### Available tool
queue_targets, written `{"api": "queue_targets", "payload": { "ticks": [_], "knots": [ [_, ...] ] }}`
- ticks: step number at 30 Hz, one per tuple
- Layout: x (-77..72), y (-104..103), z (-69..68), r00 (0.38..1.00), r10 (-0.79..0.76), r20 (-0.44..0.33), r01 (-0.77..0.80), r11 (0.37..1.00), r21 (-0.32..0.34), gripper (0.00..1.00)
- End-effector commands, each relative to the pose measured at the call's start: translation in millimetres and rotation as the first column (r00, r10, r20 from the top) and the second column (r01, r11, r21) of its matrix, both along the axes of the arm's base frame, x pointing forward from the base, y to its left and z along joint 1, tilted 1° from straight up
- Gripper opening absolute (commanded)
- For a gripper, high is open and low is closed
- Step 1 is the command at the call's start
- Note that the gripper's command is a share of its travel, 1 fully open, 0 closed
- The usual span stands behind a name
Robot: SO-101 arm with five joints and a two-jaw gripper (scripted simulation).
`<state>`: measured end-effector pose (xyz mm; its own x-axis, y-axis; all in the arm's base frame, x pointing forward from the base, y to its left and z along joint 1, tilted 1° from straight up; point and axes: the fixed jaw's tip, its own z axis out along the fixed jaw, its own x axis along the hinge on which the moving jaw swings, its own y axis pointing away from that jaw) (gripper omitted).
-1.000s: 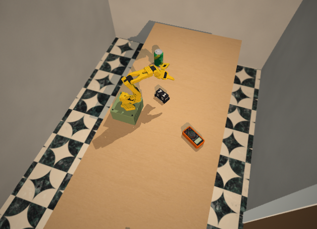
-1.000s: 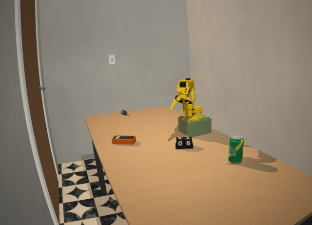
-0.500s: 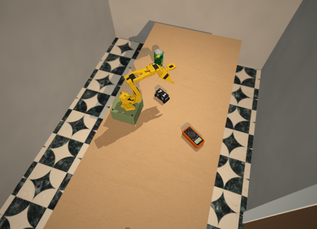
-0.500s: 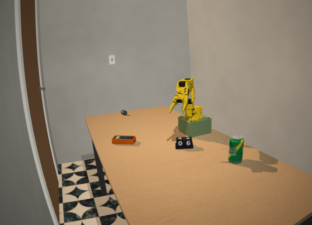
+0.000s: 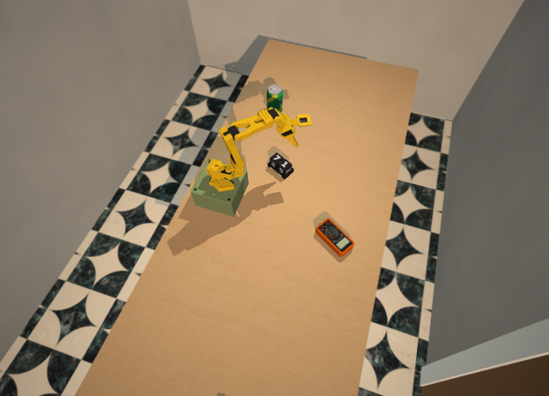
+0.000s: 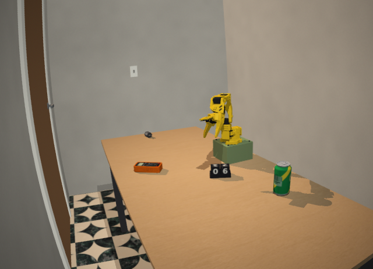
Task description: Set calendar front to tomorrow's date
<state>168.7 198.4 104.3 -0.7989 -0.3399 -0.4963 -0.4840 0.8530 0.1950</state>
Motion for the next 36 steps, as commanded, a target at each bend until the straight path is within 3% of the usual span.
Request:
{"api": "queue_targets", "payload": {
  "ticks": [1, 12, 36],
  "knots": [
    [3.4, 0.5, -0.5, 0.992, -0.108, -0.064, 0.109, 0.994, 0.021, 0.35],
    [9.7, 5.0, -0.8, 0.917, -0.343, -0.202, 0.364, 0.928, 0.078, 0.35],
    [16.5, 9.0, -2.0, 0.755, -0.553, -0.351, 0.617, 0.782, 0.094, 0.35]
  ]
}}
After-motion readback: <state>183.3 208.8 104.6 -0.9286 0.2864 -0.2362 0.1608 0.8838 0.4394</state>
